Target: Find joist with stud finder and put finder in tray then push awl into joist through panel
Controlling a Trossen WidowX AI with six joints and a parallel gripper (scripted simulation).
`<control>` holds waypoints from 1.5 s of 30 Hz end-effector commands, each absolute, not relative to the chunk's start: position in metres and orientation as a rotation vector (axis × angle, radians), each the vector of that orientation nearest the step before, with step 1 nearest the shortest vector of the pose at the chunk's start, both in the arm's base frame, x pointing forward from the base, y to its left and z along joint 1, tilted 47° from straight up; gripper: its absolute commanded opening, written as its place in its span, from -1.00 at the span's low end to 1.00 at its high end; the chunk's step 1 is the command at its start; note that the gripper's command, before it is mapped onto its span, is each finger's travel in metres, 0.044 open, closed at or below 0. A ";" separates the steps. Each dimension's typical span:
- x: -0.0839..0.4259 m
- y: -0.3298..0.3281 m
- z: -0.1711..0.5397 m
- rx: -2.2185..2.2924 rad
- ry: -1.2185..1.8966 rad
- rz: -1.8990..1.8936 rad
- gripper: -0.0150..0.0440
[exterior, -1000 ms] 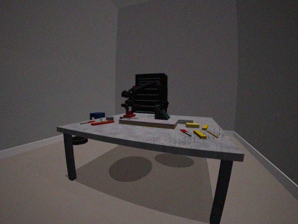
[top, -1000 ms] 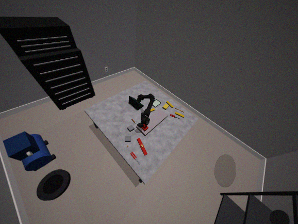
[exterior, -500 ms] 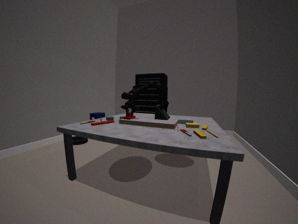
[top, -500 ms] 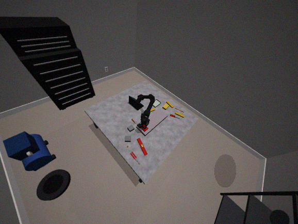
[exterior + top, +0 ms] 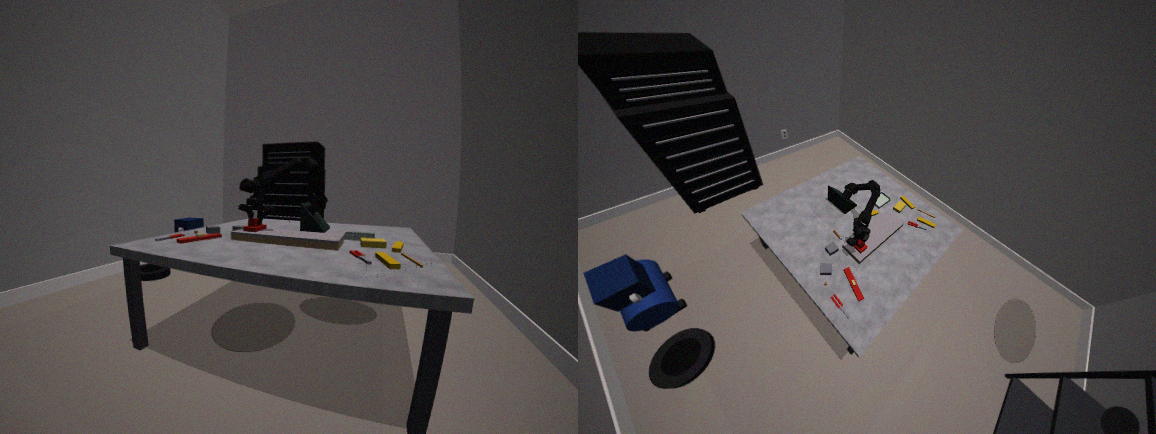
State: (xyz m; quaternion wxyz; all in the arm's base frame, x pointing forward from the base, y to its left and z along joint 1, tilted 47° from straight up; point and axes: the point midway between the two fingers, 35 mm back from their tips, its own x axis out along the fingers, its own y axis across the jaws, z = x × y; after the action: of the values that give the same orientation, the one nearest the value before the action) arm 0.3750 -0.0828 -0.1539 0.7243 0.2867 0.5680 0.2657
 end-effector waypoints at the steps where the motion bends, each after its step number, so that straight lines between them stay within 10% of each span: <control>1: 0.376 -0.073 -0.145 0.633 1.251 0.596 -0.49; 45: 0.370 -0.004 -0.075 0.639 1.252 0.600 -0.49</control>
State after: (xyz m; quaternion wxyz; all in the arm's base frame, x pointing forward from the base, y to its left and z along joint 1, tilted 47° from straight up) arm 0.3696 -0.0120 -0.0819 0.7223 0.2896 0.5687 0.2664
